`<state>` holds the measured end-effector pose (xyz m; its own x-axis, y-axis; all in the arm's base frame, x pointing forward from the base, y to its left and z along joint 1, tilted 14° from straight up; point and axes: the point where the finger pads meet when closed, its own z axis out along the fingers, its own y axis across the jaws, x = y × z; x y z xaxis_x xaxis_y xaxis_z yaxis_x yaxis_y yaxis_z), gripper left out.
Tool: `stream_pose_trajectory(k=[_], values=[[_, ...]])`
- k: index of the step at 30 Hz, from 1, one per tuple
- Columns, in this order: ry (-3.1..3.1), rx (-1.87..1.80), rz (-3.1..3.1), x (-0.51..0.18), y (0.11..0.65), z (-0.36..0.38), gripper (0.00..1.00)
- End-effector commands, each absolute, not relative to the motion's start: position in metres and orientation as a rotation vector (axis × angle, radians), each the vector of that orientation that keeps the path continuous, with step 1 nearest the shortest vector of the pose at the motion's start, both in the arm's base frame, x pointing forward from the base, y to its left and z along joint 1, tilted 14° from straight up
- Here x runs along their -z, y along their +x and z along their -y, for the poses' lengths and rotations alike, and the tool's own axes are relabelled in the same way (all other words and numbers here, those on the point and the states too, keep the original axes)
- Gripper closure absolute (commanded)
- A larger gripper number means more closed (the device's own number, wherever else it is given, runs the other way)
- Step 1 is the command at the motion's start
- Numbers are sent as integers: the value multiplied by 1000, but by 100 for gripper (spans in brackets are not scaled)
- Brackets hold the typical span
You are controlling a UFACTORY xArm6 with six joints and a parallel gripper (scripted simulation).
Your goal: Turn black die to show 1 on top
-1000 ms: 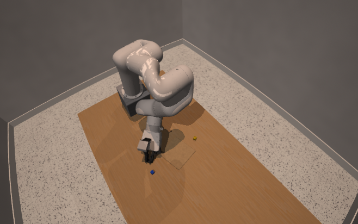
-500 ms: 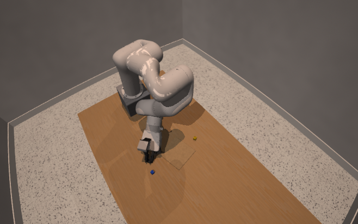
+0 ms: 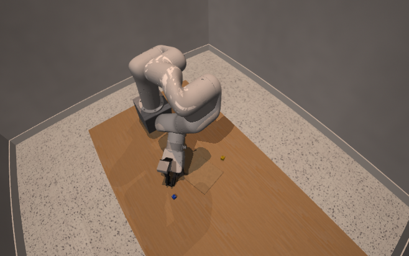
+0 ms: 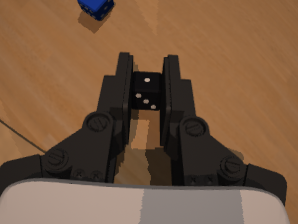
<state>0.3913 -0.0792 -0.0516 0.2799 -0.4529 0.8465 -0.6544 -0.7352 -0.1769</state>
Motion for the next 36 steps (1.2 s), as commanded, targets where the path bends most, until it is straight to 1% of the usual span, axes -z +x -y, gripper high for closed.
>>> stream_pose_trajectory(k=[1,2,4,5,7,8,12,13,15,16,36], values=[[2340,-1442,1030,51,391,79,89],[2340,-1442,1030,51,391,79,85],[2340,-1442,1030,51,391,79,85],[2340,-1442,1030,51,391,79,81],[2340,-1442,1030,51,391,79,81],[2340,-1442,1030,51,391,79,77],[2340,-1442,1030,51,391,79,77],[2340,-1442,1030,51,391,79,73],[2340,-1442,1030,51,391,79,73],[2340,-1442,1030,51,391,79,69],[2340,-1442,1030,51,391,79,69]])
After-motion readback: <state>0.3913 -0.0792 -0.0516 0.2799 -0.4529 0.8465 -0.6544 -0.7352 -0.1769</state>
